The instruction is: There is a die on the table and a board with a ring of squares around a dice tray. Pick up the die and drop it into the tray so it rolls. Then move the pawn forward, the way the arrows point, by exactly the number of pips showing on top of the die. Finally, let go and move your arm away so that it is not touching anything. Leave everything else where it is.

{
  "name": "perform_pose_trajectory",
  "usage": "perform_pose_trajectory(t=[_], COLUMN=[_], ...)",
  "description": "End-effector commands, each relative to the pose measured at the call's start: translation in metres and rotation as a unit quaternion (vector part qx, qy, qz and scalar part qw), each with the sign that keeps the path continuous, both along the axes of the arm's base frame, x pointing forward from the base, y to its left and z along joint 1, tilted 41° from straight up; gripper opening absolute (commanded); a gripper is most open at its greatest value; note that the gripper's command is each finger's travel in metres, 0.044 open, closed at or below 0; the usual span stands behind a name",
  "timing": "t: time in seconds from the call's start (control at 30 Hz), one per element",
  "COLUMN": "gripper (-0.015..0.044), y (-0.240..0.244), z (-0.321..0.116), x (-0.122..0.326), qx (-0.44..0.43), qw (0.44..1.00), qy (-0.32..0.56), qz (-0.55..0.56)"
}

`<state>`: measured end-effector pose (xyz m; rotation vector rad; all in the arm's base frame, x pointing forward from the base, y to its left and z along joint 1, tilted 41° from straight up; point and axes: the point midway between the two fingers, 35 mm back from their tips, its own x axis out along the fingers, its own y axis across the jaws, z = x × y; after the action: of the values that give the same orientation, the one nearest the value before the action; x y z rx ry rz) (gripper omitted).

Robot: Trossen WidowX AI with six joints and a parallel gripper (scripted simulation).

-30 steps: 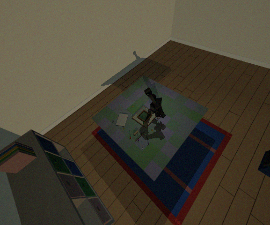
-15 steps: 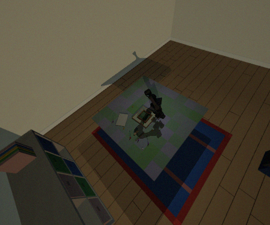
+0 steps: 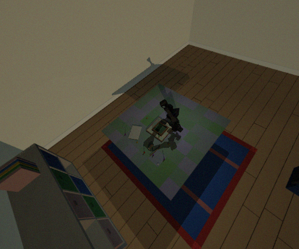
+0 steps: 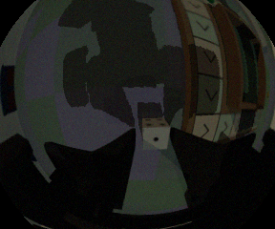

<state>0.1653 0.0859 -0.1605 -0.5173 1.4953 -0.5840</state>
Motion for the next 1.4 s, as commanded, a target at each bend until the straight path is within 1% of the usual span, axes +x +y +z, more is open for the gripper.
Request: perform_pose_trajectory(t=[0.0, 0.2, 0.27, 0.47, 0.83, 1.03, 1.37], gripper=[0.0091, 0.0051, 0.0000, 0.0000, 0.0000, 0.0000, 0.0000], y=[-0.001, -0.001, 0.000, 0.031, 0.084, 0.084, 0.066], z=[-0.001, -0.001, 0.000, 0.025, 0.087, 0.089, 0.102], x=[0.000, 0.000, 0.001, 0.005, -0.001, 0.001, 0.027], qx=[-0.001, -0.001, -0.001, 0.001, 0.001, 0.002, 0.013], qw=[1.000, 1.000, 1.000, 1.000, 1.000, 1.000, 0.991], qy=[0.000, 0.000, 0.000, 0.000, 0.001, 0.006, 0.083], qz=[0.003, 0.003, 0.003, 0.004, 0.004, 0.010, 0.103])
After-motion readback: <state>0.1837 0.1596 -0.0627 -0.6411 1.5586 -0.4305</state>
